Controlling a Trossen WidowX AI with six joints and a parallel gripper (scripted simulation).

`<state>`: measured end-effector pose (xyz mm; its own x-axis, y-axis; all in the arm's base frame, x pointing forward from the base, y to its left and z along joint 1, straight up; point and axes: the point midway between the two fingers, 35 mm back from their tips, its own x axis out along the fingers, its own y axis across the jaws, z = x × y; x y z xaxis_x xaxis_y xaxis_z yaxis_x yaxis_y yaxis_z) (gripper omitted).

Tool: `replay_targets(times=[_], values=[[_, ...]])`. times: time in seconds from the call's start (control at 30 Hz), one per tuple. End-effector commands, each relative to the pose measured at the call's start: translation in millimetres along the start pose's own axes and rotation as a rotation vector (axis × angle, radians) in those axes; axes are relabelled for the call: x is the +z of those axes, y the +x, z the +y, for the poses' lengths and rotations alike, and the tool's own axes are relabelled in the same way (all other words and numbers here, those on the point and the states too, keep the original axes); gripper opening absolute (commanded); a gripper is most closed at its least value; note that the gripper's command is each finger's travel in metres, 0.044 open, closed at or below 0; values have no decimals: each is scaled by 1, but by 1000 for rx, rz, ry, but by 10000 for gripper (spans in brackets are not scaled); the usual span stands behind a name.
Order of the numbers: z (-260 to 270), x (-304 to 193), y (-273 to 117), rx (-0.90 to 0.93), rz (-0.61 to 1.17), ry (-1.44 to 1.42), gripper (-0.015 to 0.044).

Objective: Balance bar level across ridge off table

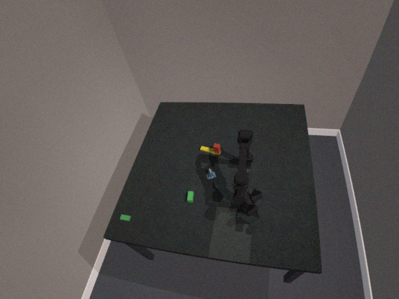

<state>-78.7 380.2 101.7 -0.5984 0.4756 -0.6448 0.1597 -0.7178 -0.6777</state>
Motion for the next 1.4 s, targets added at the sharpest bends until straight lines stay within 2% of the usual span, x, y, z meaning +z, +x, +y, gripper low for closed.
replay_targets(times=[0.0, 0.67, 1.37], values=[[0, -23, -16, -4, 65, 114, 315], [14, -107, -92, -124, 291, 500, 315], [63, -169, -191, -242, 524, 1051, 315]])
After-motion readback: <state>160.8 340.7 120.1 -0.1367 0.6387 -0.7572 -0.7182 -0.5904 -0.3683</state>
